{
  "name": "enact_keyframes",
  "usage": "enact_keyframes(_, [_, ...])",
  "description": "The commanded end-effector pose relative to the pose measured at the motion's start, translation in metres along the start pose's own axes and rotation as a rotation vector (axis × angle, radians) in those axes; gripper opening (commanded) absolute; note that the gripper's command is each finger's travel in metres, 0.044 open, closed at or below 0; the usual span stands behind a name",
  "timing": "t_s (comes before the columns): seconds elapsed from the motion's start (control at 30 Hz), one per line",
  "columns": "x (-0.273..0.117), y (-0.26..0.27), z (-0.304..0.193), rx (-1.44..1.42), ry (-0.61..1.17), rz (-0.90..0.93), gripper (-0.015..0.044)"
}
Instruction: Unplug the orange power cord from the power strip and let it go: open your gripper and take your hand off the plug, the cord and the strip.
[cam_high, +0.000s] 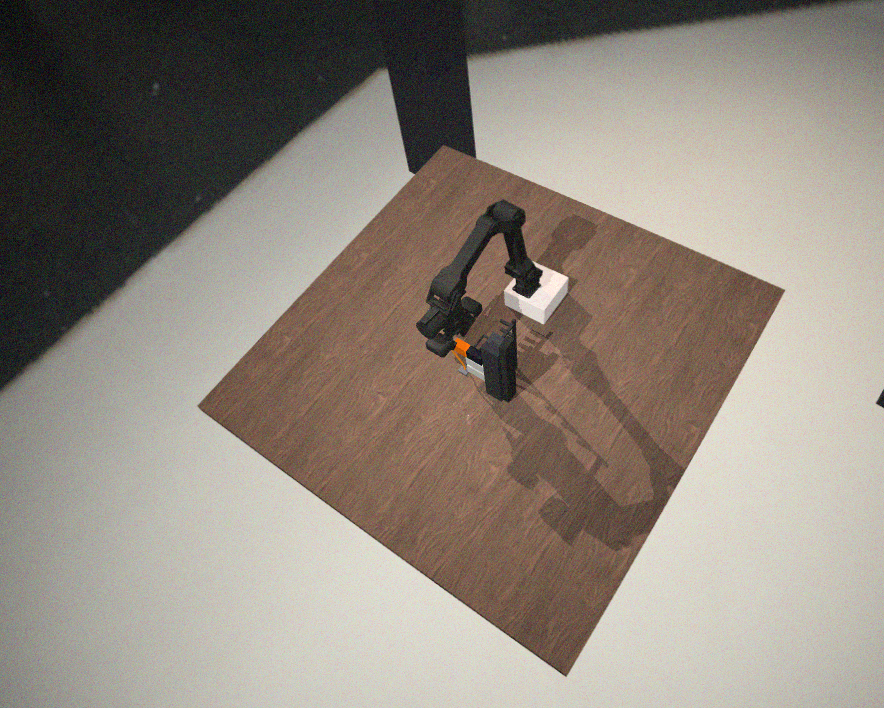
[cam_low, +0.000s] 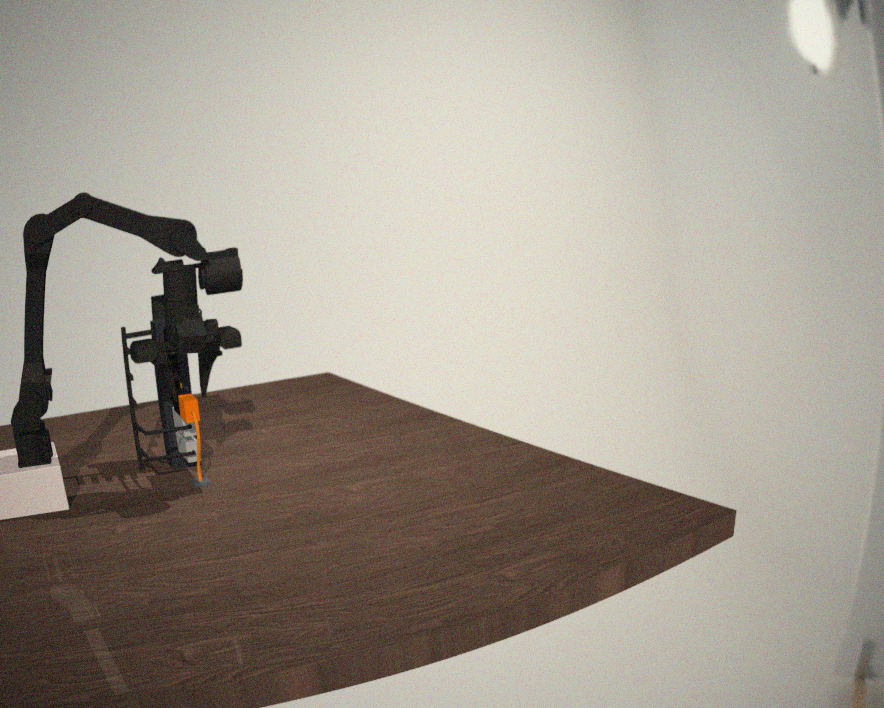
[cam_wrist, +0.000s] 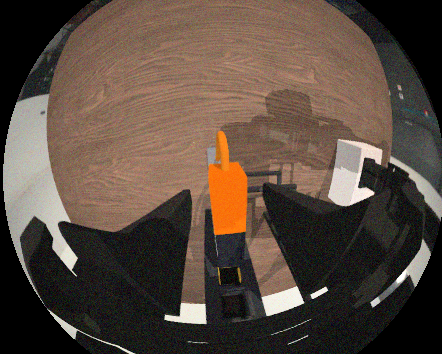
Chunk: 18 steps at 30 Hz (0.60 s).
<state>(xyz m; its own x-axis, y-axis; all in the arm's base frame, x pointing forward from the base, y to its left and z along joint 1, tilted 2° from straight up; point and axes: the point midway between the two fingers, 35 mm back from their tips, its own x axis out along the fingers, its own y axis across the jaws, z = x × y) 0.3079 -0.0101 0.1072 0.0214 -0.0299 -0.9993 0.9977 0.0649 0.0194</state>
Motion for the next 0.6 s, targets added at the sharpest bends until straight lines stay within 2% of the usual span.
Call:
enact_keyframes(0.0, [0.000, 0.000, 0.000, 0.006, -0.003, 0.000, 0.0341])
enact_keyframes(0.13, [-0.004, 0.001, 0.022, 0.006, -0.004, 0.000, 0.0440])
enact_keyframes(0.27, [-0.012, 0.000, 0.058, 0.006, -0.007, 0.000, 0.0440])
enact_keyframes(0.57, [-0.012, 0.000, 0.060, 0.006, -0.008, 0.000, 0.0440])
